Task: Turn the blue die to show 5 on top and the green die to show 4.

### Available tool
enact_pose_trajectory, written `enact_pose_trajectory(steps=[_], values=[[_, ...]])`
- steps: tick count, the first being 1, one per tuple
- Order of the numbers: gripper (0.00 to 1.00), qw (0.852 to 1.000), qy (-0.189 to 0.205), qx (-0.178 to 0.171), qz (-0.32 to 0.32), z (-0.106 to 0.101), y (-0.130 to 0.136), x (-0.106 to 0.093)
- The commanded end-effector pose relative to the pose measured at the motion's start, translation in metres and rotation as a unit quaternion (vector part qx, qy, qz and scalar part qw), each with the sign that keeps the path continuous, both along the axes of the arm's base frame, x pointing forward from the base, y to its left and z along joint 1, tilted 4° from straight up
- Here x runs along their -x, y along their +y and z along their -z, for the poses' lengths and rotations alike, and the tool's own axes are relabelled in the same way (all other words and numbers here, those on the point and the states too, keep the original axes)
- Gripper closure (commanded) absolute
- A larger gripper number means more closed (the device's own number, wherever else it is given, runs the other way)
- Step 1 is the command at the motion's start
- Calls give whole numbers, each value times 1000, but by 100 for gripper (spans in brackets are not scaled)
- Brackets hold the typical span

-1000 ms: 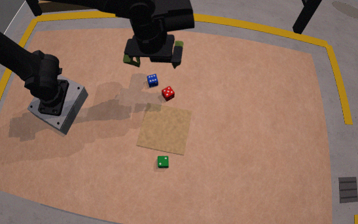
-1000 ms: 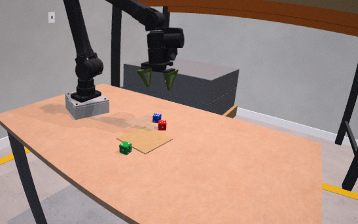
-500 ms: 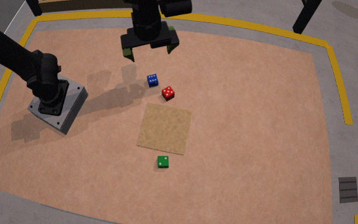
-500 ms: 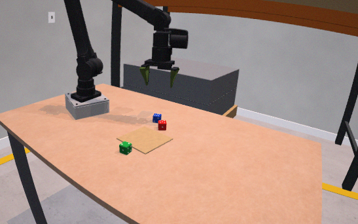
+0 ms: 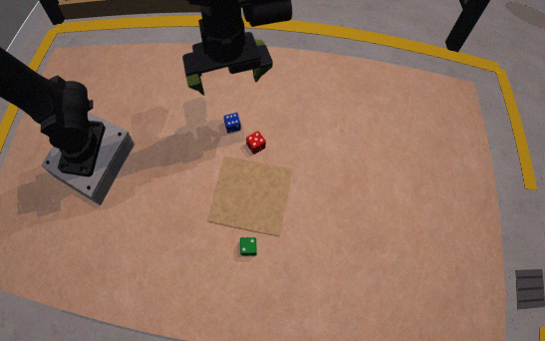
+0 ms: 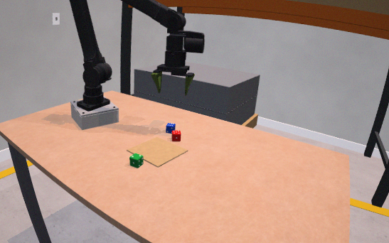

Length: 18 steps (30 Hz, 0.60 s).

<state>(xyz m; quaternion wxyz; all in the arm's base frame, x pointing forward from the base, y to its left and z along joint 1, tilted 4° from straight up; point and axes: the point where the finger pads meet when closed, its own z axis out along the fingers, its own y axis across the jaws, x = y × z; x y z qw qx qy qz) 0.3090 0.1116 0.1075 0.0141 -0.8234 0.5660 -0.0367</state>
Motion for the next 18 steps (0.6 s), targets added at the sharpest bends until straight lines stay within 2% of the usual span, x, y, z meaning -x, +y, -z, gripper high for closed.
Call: enact_pose_trajectory(steps=[1, 2, 6, 9, 10, 11, 18], values=[[0, 1000, -5, -1, -13, -10, 8, -9], [0, 1000, 0, 1, -12, 6, 5, -3], [0, 1000, 1, 1, -3, 47, -2, -7], [0, 1000, 1, 1, -3, 59, -3, -7], [55, 1000, 1, 1, -3, 59, -3, -7], [55, 1000, -22, -8, -3, 43, 5, -28], [55, 999, -31, -12, -2, 36, 4, -25]])
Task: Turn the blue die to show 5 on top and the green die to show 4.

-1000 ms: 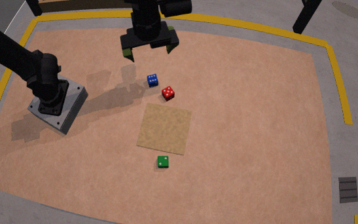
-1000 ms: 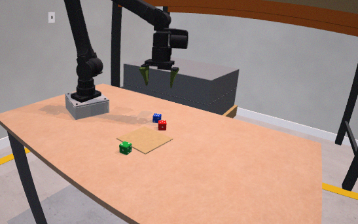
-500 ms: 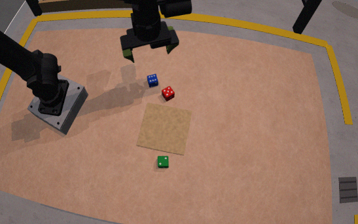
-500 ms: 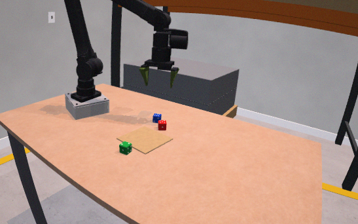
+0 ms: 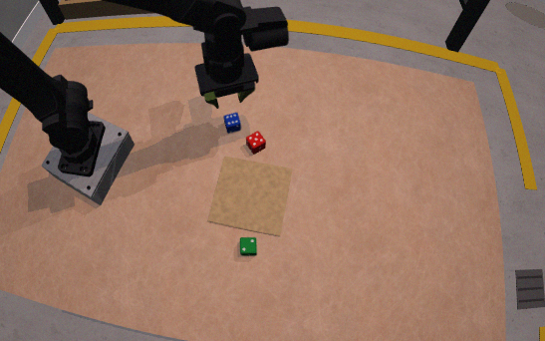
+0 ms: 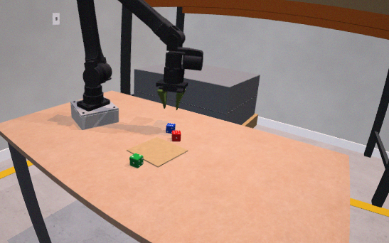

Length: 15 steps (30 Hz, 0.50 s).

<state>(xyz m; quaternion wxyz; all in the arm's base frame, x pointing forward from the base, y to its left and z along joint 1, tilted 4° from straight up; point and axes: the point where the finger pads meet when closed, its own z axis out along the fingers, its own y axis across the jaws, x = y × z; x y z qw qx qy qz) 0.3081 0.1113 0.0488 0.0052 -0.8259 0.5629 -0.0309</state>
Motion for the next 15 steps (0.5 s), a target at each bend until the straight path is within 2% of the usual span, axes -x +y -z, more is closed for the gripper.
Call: enact_pose_trajectory(steps=[1, 15], values=[[55, 999, -36, -14, 2, -19, 4, -26], [55, 999, -30, -12, 2, -15, 4, -25]])
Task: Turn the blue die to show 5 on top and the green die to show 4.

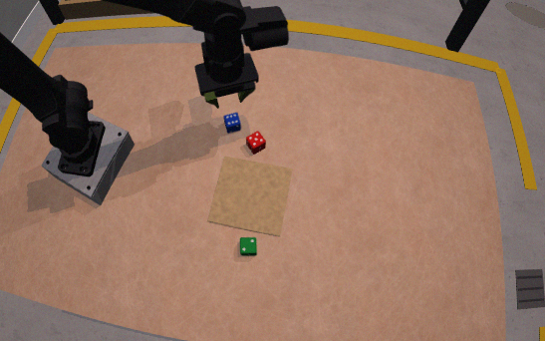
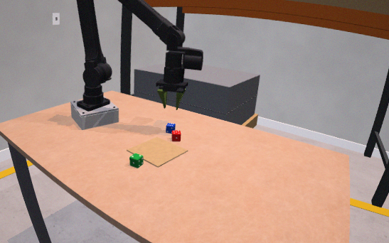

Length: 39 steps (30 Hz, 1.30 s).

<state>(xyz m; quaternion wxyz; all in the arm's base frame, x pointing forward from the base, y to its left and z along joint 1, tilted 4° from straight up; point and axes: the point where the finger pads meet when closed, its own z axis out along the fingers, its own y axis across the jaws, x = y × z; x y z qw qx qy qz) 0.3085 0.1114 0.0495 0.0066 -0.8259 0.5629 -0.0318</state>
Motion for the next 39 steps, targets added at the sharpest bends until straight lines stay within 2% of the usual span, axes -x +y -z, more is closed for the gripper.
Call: enact_pose_trajectory(steps=[1, 16, 25, 31, 32, 34, 39], values=[[55, 1000, -29, -11, 2, -14, 4, -25], [55, 1000, -27, -11, 2, -13, 3, -24], [55, 1000, -7, -3, 2, 5, -3, -8], [55, 1000, -7, -3, 1, 9, -3, -8], [55, 1000, -17, -7, 2, 3, 1, -18], [55, 1000, -7, -3, 1, 13, -3, -8], [55, 1000, -7, -3, 1, 20, -3, -9]])
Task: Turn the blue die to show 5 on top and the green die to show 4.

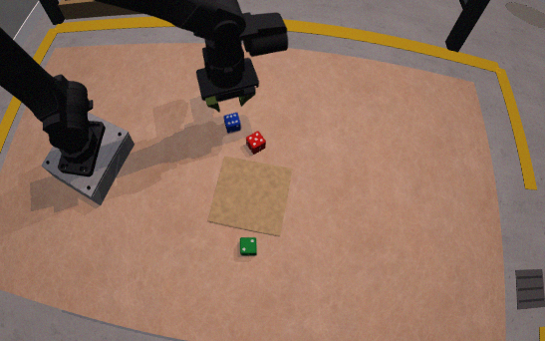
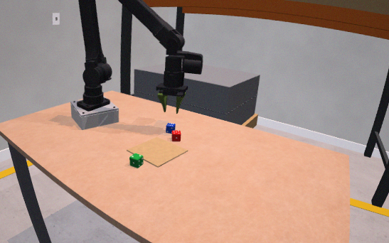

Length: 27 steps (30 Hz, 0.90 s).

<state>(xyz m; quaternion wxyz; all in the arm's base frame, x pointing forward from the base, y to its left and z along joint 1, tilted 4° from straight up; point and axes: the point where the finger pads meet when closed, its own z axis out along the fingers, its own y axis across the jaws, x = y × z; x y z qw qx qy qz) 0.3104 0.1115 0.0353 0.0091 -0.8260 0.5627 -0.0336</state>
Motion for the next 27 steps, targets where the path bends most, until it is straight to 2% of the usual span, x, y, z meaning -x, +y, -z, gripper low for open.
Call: enact_pose_trajectory(steps=[1, 9, 10, 12, 22, 27], values=[[55, 1000, -4, -2, 1, 8, -3, -7], [55, 1000, -4, -2, 1, 17, -3, -8], [55, 1000, -12, -5, 2, 14, 0, -16], [55, 1000, -4, -2, 2, 22, -4, -8], [55, 1000, -4, -2, 2, 34, -4, -8], [55, 1000, -7, -4, 2, 34, -2, -12]])
